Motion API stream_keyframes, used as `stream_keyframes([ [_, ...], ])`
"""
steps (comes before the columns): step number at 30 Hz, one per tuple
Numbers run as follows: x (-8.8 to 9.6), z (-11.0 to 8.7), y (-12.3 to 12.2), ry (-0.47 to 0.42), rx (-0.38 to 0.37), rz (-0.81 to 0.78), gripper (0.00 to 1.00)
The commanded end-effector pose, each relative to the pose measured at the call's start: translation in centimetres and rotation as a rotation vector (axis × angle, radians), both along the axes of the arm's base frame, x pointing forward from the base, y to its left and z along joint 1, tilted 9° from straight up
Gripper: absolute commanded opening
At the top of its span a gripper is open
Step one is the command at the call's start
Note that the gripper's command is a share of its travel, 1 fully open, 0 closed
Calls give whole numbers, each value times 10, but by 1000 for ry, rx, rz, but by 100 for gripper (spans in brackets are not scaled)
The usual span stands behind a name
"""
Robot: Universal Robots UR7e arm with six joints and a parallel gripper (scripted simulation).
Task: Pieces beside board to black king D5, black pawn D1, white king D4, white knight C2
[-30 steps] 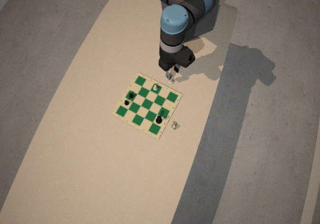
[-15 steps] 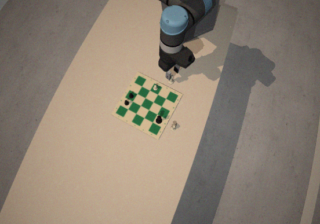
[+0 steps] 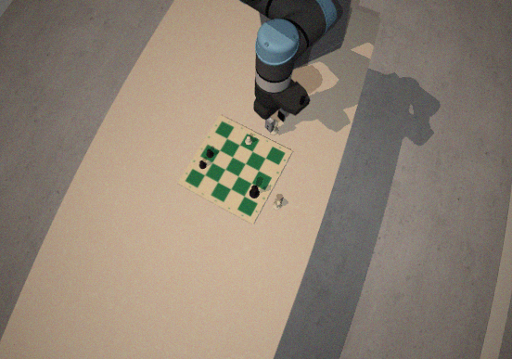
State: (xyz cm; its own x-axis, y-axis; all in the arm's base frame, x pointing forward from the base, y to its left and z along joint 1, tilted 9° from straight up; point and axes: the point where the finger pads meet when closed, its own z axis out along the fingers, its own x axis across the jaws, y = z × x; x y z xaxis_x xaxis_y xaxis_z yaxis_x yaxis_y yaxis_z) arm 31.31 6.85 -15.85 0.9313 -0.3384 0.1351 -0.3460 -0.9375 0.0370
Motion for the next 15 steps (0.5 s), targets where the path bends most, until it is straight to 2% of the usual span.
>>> stream_keyframes([
  [1, 5, -13, -2, -13, -2, 0, 79],
  [15, 4, -14, -2, -10, -1, 0, 79],
])
